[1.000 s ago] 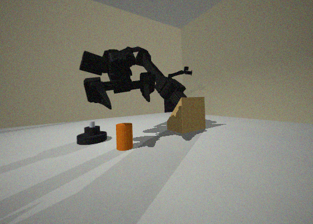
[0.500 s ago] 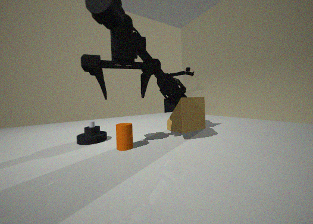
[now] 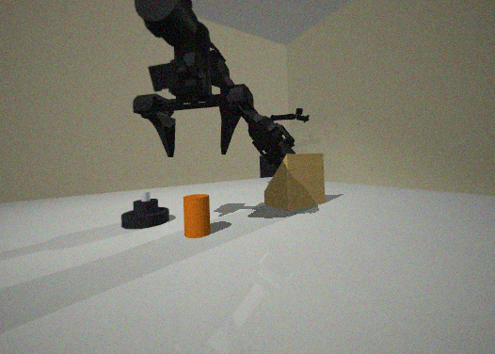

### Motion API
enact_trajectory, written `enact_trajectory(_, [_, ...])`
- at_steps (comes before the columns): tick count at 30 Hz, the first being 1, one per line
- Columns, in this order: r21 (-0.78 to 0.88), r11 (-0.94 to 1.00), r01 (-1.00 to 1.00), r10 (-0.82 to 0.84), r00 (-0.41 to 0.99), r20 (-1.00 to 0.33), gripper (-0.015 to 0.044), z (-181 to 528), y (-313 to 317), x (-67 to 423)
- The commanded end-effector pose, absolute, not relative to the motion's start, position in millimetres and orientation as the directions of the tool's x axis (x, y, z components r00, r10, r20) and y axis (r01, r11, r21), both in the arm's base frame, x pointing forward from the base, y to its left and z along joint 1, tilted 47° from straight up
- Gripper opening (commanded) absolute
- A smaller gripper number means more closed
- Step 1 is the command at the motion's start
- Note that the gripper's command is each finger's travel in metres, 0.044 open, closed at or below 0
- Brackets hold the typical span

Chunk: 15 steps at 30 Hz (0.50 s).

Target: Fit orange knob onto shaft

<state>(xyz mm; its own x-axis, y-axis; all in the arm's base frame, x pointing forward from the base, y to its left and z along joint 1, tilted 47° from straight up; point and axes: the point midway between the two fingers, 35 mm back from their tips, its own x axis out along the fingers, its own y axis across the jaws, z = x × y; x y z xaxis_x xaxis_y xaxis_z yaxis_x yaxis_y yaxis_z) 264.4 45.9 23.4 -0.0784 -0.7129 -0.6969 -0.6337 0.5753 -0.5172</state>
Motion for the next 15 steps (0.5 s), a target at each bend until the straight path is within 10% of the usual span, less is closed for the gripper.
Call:
enact_trajectory(1, [-0.695, 0.693, -0.191, -0.717, -0.075, -0.693, 0.044, 23.8, 45.5, 265.6])
enact_trajectory(7, [-0.696, 0.639, 0.327, -0.717, -0.075, -0.693, 0.044, 23.6, 45.3, 265.6])
enact_trajectory(15, [-0.693, 0.635, 0.343, -0.717, -0.075, -0.693, 0.044, 23.6, 45.3, 265.6])
